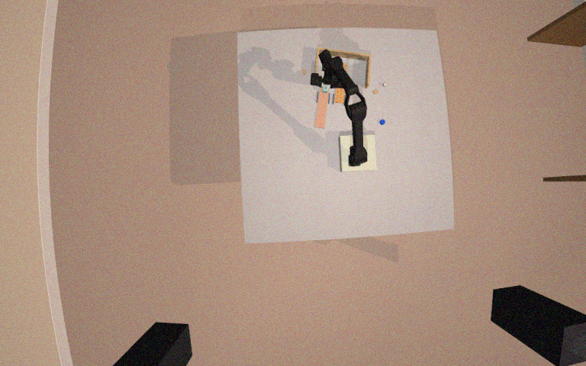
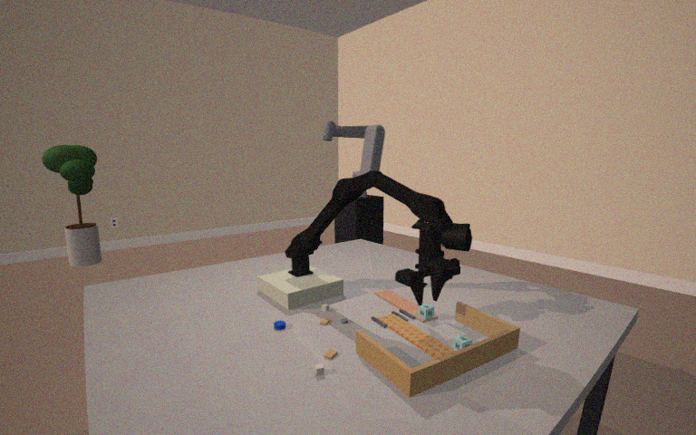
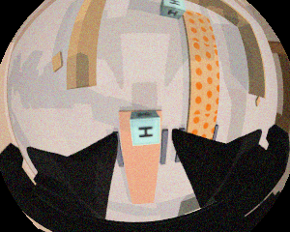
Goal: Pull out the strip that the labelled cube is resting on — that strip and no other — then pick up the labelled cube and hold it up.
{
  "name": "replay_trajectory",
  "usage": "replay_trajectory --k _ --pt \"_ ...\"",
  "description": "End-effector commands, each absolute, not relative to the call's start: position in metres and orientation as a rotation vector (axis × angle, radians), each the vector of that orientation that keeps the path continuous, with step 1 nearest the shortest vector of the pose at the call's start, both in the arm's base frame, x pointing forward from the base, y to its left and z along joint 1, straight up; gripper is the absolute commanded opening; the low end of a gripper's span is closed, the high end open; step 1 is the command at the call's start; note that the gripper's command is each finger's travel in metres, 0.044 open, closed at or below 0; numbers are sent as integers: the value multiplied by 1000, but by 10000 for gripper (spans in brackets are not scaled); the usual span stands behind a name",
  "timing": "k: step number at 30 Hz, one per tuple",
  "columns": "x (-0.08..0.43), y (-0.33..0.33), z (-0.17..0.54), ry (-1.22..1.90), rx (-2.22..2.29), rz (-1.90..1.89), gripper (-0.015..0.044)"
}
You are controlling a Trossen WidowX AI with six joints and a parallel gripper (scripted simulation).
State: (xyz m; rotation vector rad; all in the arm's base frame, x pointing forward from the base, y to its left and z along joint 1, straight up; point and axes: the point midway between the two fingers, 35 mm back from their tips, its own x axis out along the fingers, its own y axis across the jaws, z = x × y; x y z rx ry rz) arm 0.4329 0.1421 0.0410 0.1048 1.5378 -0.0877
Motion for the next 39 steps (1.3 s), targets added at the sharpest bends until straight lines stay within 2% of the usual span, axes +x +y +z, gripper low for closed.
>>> replay_trajectory --k 1,22,26,34,37,39 --pt "432 142 31 1544 99 -85 250" --pt "432 141 4 1544 99 -85 250" --pt "432 141 7 1542 104 -89 145" --pt "432 141 7 1542 104 -89 92" --pt "432 141 8 1542 104 -89 13" --pt "428 140 11 1542 103 -89 0"
